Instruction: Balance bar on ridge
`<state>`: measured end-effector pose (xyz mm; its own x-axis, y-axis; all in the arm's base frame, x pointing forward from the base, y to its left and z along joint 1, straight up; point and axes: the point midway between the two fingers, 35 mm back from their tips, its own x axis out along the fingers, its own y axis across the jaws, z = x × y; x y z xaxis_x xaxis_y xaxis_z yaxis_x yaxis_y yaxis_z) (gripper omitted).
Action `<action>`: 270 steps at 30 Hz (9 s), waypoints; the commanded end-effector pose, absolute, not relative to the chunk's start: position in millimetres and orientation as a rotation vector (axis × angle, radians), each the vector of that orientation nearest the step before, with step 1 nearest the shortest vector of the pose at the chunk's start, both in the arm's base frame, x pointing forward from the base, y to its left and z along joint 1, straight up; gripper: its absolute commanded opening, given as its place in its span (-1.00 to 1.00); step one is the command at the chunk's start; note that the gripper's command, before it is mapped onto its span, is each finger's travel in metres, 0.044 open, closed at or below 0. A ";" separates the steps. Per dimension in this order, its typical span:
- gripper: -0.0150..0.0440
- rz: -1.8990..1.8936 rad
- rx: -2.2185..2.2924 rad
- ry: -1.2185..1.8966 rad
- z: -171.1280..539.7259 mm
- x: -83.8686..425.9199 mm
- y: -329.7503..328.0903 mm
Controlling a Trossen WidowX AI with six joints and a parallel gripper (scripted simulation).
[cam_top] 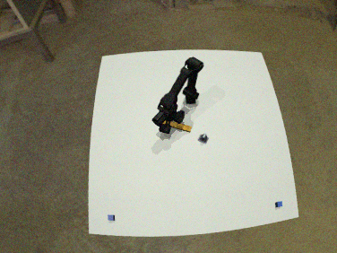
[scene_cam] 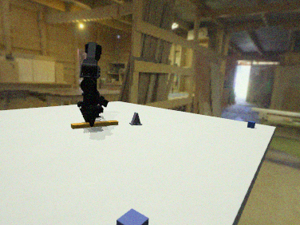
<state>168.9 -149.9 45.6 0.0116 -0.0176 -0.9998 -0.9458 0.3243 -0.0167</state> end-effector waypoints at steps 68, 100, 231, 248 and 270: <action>-0.49 0.939 -0.973 1.345 157.3 169.8 -146.6; -0.49 0.863 -0.890 1.370 159.6 241.4 -60.4; -0.49 0.810 -0.827 1.387 112.1 263.6 28.7; -0.49 0.810 -0.827 1.387 110.6 263.7 28.8; -0.49 0.810 -0.827 1.387 108.9 263.4 28.7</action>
<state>263.2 28.1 109.8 0.0239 -0.0010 -0.9997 -0.8714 0.4901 -0.0214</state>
